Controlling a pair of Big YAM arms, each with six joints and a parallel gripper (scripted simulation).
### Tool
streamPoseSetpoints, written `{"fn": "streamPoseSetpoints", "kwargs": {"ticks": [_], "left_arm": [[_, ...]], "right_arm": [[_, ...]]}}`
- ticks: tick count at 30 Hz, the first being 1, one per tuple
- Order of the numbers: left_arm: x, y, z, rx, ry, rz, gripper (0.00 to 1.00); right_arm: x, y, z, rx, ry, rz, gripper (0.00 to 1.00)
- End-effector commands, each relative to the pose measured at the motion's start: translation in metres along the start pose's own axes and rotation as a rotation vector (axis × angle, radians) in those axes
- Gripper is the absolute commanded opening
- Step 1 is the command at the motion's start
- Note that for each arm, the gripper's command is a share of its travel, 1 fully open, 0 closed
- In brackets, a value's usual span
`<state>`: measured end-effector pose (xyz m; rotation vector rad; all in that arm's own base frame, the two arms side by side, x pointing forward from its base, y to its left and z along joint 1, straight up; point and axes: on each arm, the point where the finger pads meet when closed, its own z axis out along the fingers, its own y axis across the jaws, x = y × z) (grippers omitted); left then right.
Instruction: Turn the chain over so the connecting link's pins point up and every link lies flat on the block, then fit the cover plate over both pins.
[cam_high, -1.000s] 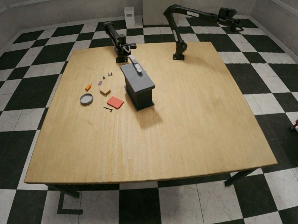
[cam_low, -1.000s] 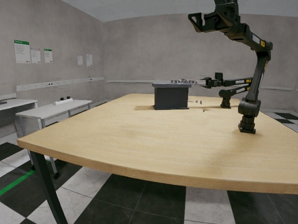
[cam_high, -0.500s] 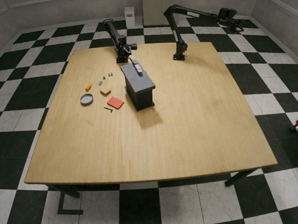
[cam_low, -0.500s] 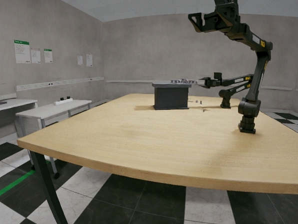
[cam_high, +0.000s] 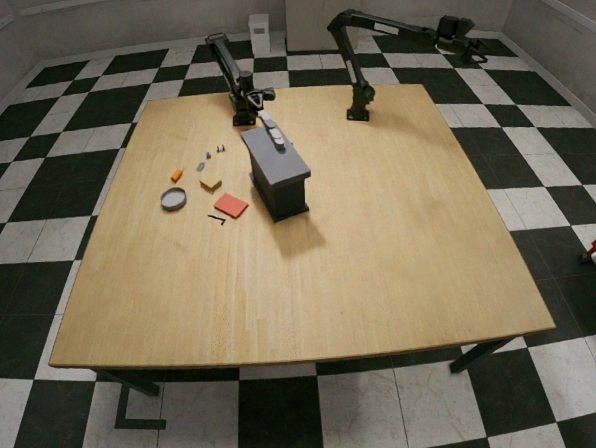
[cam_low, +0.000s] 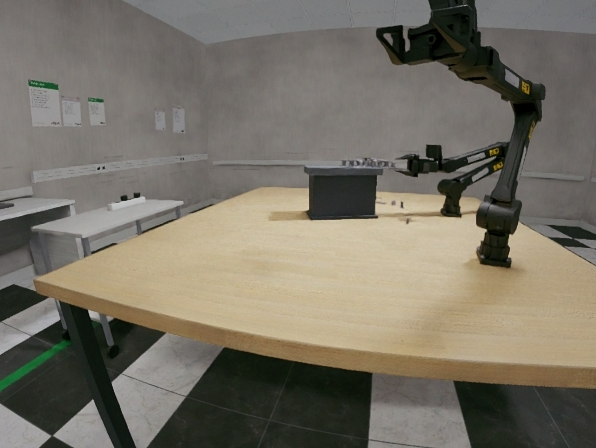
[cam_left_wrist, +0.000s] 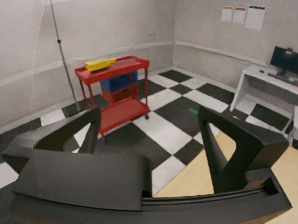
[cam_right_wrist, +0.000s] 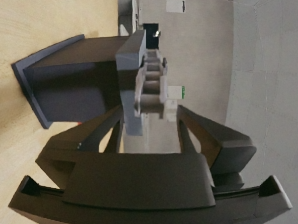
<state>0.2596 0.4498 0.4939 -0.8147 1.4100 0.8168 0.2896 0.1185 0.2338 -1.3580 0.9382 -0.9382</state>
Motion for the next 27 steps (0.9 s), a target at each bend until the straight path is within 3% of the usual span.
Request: {"fn": "streamPoseSetpoints", "kwargs": {"ticks": [1, 27], "left_arm": [[-0.040, -0.003, -0.005, 0.003, -0.078, -0.002, 1.00], [-0.040, -0.003, -0.005, 0.003, -0.078, -0.002, 1.00]], "right_arm": [[0.003, -0.042, 0.013, 0.081, 0.008, 0.003, 0.53], [0.003, -0.040, 0.033, 0.079, 0.009, -0.005, 0.53]]}}
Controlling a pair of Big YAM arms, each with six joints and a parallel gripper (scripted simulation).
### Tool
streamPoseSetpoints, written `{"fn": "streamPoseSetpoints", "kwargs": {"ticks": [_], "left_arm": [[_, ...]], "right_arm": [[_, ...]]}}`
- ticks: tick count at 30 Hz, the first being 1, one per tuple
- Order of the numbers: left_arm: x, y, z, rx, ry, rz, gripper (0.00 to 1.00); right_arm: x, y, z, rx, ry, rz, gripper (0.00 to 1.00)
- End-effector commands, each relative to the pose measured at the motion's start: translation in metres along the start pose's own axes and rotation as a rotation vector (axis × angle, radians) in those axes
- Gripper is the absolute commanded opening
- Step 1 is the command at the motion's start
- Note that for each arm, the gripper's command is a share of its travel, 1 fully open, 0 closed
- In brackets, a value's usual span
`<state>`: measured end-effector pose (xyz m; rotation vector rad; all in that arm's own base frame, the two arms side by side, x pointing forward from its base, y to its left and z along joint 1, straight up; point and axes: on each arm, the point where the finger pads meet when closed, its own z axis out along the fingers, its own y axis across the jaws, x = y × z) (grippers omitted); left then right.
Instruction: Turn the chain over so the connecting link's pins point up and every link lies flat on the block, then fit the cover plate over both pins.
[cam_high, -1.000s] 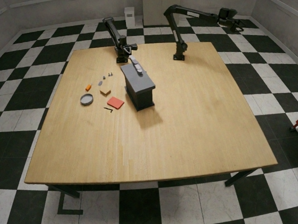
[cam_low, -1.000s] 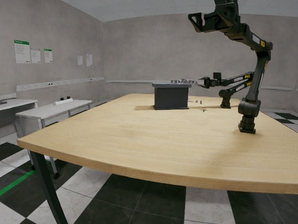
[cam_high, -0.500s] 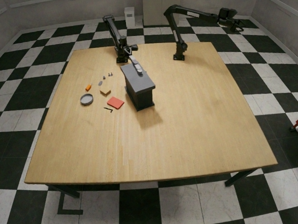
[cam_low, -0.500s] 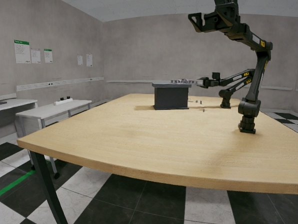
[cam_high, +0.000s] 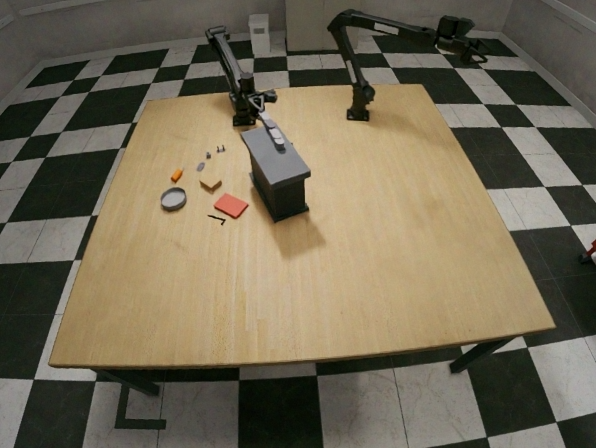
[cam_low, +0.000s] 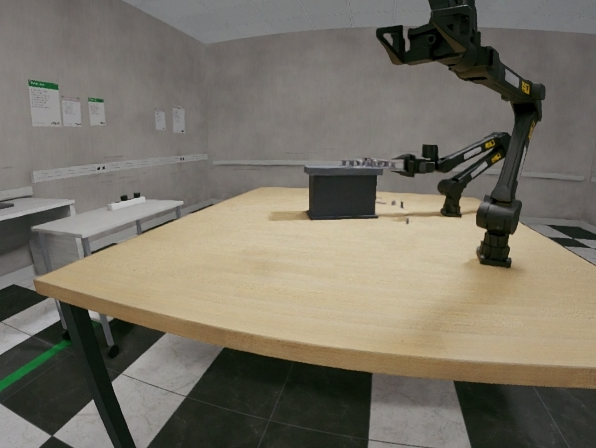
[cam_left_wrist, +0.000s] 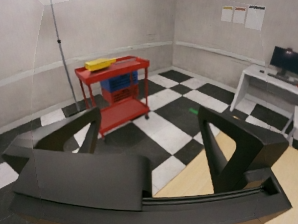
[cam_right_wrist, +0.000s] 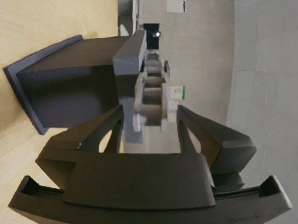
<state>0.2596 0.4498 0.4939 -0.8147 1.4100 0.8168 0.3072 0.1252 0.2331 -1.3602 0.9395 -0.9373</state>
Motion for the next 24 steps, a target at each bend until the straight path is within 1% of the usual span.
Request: {"fn": "streamPoseSetpoints", "kwargs": {"ticks": [1, 3, 4, 6, 7, 8, 9, 11, 24], "left_arm": [[-0.040, -0.003, -0.005, 0.003, -0.078, -0.002, 1.00], [-0.040, -0.003, -0.005, 0.003, -0.078, -0.002, 1.00], [-0.040, -0.003, -0.005, 0.003, -0.078, -0.002, 1.00], [-0.040, -0.003, -0.005, 0.003, -0.078, -0.002, 1.00], [-0.040, -0.003, -0.005, 0.003, -0.078, -0.002, 1.00], [-0.040, -0.003, -0.005, 0.003, -0.078, -0.002, 1.00], [-0.040, -0.003, -0.005, 0.003, -0.078, -0.002, 1.00], [-0.040, -0.003, -0.005, 0.003, -0.078, -0.002, 1.00], [-0.040, -0.003, -0.005, 0.003, -0.078, -0.002, 1.00]], "right_arm": [[0.003, -0.041, 0.015, 0.081, 0.009, -0.006, 0.53], [0.003, -0.040, 0.015, 0.080, 0.009, -0.005, 0.53], [0.003, -0.040, 0.015, 0.080, 0.009, -0.007, 0.19], [0.003, -0.041, 0.015, 0.082, 0.009, -0.003, 0.19], [0.003, -0.026, 0.012, 0.053, 0.008, -0.003, 0.19], [0.003, -0.017, 0.009, 0.042, 0.007, -0.003, 0.19], [0.003, -0.013, 0.008, 0.034, 0.006, -0.004, 0.19], [0.002, 0.003, 0.006, -0.019, 0.006, -0.006, 0.19], [0.000, 0.007, 0.005, -0.025, 0.002, -0.007, 0.19]]}}
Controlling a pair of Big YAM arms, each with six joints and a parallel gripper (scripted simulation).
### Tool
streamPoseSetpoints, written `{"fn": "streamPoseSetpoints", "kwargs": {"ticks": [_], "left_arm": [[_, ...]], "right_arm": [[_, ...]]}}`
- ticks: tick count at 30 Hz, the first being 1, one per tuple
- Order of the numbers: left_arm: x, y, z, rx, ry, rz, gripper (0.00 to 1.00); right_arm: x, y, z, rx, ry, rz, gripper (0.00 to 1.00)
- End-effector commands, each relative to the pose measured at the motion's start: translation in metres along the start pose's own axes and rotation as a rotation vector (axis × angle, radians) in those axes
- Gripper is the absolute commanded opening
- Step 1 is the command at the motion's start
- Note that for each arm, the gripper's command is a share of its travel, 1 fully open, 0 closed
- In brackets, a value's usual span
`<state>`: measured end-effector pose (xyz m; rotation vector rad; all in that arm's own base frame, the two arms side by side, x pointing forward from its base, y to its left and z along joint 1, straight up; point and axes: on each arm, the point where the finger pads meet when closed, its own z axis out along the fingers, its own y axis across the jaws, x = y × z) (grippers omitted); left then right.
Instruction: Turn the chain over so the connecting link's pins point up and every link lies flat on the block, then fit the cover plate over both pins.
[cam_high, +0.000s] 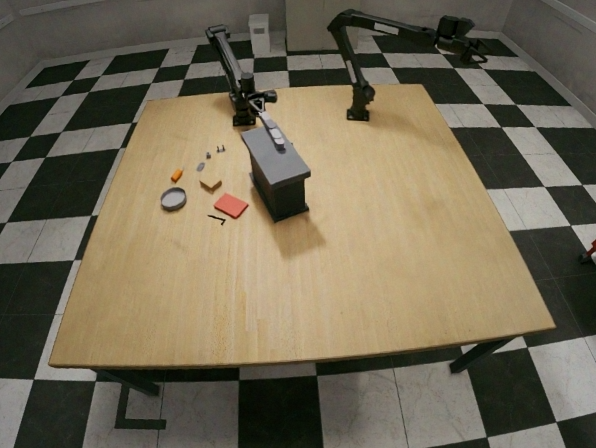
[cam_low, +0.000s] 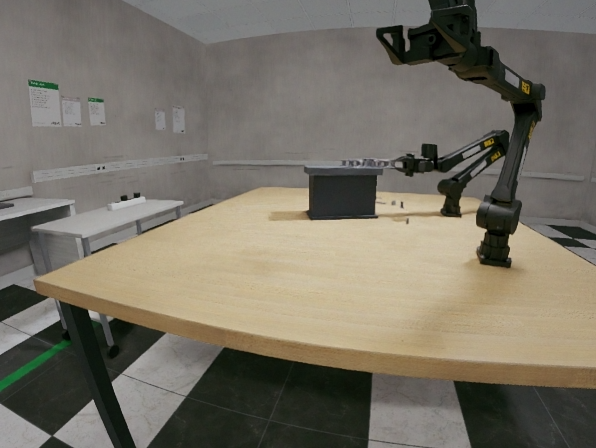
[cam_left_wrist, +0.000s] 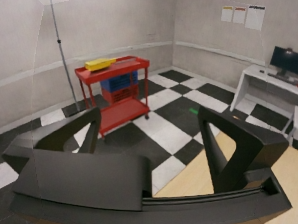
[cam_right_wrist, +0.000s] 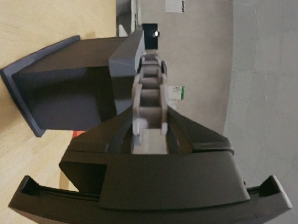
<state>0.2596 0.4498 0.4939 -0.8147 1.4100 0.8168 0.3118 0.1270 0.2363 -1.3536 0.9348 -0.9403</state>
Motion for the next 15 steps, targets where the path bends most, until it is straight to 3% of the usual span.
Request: {"fn": "streamPoseSetpoints", "kwargs": {"ticks": [1, 15], "left_arm": [[-0.0399, -0.0025, -0.0045, 0.003, -0.078, -0.002, 1.00], [-0.0399, -0.0025, -0.0045, 0.003, -0.078, -0.002, 1.00]], "right_arm": [[0.0000, 0.0103, 0.0000, -0.033, 0.001, -0.006, 0.19], [0.0022, 0.0056, -0.0028, -0.030, 0.006, 0.024, 0.19]]}}
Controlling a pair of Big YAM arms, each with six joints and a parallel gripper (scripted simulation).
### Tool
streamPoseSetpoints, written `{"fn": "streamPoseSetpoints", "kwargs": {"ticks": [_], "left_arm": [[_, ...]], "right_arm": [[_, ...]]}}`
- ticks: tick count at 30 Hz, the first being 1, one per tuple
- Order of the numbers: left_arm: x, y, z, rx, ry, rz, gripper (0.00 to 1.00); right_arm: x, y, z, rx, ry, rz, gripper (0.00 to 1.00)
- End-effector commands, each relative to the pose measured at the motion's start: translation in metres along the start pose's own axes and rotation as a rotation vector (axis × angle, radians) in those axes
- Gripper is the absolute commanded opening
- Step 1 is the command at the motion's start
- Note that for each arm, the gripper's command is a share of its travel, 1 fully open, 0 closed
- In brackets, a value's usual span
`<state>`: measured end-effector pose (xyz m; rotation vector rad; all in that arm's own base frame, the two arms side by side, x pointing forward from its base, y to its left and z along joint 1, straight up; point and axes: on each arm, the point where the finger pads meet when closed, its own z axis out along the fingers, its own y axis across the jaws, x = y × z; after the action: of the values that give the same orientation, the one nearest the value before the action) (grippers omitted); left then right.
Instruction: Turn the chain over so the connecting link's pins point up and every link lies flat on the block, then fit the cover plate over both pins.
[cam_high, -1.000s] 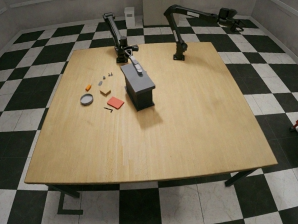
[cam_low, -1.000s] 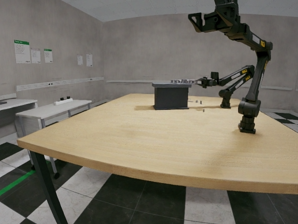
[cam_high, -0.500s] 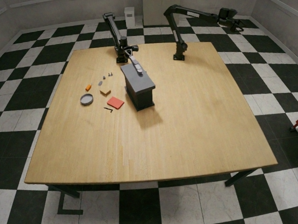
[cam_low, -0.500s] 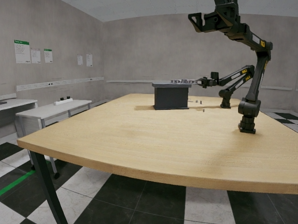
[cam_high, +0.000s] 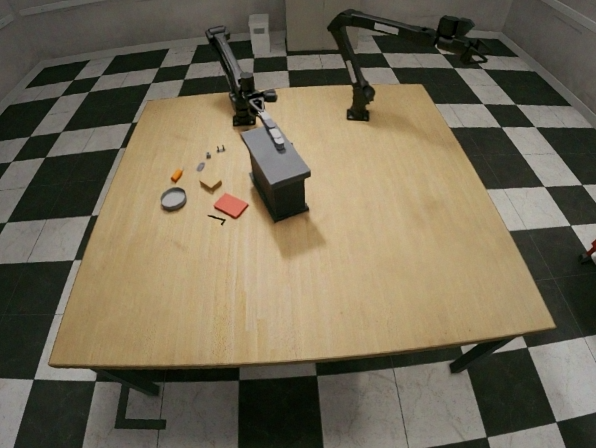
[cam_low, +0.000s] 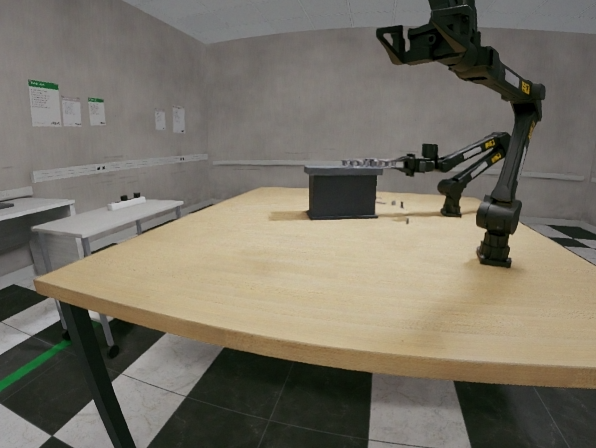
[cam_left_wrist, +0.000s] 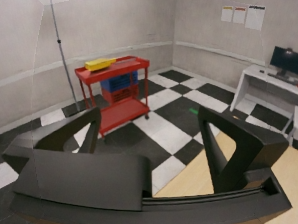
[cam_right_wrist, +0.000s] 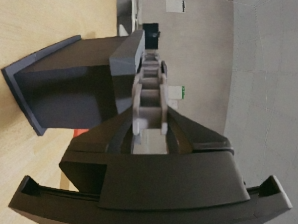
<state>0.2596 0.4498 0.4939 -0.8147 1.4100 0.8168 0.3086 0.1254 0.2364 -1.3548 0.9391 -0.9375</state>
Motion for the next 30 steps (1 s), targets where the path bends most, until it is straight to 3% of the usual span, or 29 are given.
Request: {"fn": "streamPoseSetpoints", "kwargs": {"ticks": [1, 10, 30], "left_arm": [[-0.040, -0.003, -0.005, 0.003, -0.078, -0.002, 1.00], [-0.040, -0.003, -0.005, 0.003, -0.078, -0.002, 1.00], [-0.040, -0.003, -0.005, 0.003, -0.078, -0.002, 1.00]], "right_arm": [[0.003, 0.007, 0.002, -0.031, 0.009, 0.029, 0.19], [0.004, -0.015, 0.007, 0.001, 0.008, 0.085, 0.19], [0.007, -0.022, 0.009, 0.010, 0.007, 0.217, 0.19]]}}
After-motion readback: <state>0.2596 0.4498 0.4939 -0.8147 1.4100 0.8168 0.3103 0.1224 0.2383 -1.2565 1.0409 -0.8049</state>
